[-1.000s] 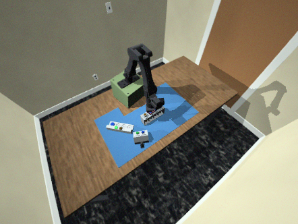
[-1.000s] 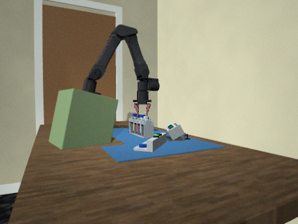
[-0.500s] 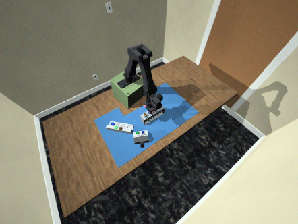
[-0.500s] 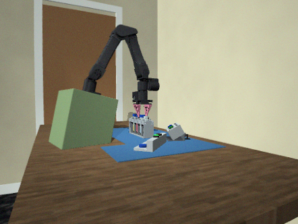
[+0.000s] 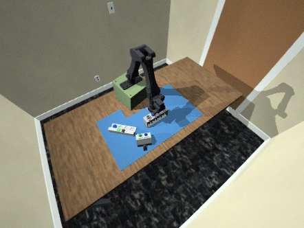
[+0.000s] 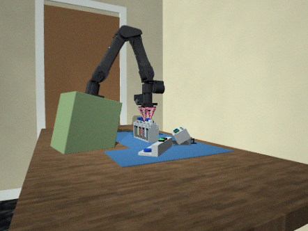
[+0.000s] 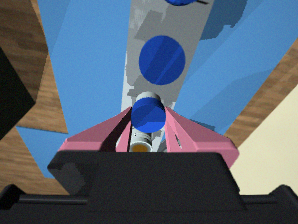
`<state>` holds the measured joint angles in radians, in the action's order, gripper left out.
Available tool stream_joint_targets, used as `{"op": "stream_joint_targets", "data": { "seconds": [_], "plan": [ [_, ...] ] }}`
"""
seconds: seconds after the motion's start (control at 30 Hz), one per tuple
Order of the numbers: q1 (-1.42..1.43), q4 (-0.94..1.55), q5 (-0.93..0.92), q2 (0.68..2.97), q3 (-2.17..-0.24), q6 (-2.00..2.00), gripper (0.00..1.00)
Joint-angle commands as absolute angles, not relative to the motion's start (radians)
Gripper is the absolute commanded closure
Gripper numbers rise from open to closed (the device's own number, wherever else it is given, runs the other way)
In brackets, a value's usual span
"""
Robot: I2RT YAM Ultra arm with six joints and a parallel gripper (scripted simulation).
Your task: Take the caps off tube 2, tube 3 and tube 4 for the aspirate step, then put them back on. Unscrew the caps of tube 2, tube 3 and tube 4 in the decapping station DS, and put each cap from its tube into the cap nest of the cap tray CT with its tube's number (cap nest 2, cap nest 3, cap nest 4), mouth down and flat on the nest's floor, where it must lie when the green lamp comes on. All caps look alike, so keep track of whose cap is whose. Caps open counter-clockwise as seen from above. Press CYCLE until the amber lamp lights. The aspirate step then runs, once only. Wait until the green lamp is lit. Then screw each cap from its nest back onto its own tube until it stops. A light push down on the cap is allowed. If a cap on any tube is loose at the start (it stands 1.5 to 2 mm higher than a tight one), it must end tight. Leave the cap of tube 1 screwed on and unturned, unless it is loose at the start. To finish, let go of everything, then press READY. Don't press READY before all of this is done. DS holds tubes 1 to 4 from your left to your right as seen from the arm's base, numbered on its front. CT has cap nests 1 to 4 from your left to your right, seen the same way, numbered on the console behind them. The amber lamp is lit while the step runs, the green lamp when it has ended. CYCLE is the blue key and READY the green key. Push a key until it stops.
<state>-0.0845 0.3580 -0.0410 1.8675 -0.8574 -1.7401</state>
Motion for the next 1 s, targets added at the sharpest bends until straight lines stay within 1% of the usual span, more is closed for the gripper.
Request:
{"op": "stream_joint_targets", "data": {
  "seconds": [0.0,0.23,0.4,0.47,0.97],
  "plan": [
    [-0.086,0.357,-0.042,1.856,-0.859,-1.746,1.00],
    [-0.086,0.357,-0.042,1.856,-0.859,-1.746,1.00],
    [-0.086,0.356,-0.042,1.856,-0.859,-1.497,1.00],
    [-0.086,0.356,-0.042,1.856,-0.859,-1.497,1.00],
    [-0.086,0.354,-0.042,1.858,-0.859,-0.746,1.00]
  ]
}}
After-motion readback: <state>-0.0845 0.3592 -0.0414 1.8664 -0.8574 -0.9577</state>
